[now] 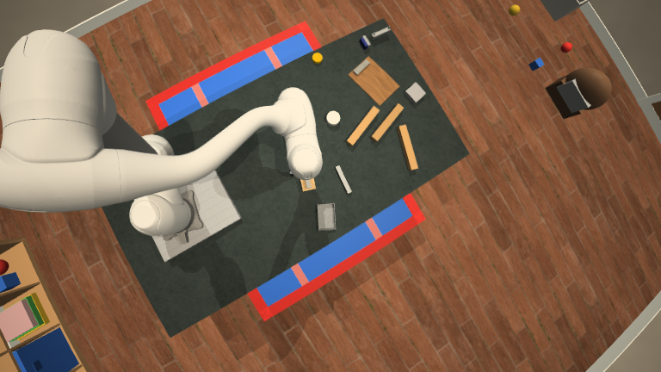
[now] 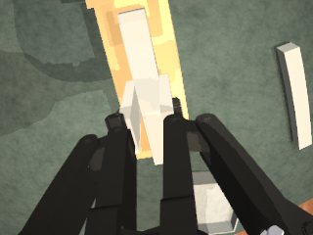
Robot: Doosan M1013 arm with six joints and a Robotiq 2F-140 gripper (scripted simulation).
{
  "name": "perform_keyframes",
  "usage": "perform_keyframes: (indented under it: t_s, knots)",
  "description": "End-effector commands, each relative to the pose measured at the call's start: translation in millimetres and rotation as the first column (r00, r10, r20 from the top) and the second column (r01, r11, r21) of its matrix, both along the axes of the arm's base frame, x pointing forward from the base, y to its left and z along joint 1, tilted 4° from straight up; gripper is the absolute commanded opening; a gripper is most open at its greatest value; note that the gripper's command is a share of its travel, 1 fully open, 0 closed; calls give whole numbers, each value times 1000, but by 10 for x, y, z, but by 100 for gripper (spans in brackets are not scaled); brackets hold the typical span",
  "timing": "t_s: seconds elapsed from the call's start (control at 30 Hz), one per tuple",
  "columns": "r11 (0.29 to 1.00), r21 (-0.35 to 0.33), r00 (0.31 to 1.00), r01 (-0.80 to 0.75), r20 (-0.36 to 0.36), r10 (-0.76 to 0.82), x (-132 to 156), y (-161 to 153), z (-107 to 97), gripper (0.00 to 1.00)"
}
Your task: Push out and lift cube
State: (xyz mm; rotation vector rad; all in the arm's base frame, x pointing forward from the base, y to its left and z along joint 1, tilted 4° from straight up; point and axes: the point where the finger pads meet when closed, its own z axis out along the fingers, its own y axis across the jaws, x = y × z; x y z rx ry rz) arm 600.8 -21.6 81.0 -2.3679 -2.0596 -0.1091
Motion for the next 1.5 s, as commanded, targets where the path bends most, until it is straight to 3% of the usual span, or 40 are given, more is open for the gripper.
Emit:
perform_keyframes:
  t_s: [0.0,0.8,1.47]
  knots:
    - [1000,2,1000,-9,-2,9,-7,11,-28,0]
    - [1000,2,1000,-9,-2,9,-4,39,-26,0]
    - [1000,2,1000,-9,-2,9,52,488,-2,0]
